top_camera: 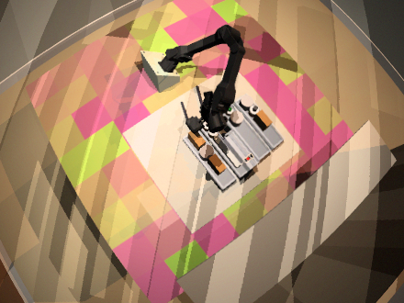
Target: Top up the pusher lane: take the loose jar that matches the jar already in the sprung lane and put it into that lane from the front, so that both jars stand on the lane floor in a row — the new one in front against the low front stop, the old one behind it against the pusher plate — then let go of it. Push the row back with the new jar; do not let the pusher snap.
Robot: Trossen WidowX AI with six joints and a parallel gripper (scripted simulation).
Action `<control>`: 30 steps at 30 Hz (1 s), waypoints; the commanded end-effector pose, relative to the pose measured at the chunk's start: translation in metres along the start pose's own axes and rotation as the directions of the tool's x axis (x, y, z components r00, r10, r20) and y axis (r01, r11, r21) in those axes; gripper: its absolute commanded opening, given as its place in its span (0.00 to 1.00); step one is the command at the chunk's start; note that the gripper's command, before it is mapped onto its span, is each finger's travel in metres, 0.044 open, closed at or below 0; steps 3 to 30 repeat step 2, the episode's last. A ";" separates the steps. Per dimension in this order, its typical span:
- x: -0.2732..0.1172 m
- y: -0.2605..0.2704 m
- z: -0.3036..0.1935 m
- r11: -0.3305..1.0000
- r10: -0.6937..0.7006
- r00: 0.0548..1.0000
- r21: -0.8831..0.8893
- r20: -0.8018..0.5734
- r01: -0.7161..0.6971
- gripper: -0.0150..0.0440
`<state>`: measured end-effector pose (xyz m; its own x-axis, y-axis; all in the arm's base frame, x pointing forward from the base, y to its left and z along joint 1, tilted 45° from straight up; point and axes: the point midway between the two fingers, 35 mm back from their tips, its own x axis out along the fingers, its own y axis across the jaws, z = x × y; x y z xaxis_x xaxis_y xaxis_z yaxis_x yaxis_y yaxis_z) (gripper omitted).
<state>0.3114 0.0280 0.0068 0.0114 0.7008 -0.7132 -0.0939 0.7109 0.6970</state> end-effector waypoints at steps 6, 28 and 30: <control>-0.002 -0.001 -0.019 1.000 -0.005 1.000 -0.003 0.001 0.005 0.73; -0.002 -0.001 -0.019 1.000 -0.005 1.000 -0.003 0.001 0.005 0.73; -0.002 -0.001 -0.019 1.000 -0.005 1.000 -0.003 0.001 0.005 0.73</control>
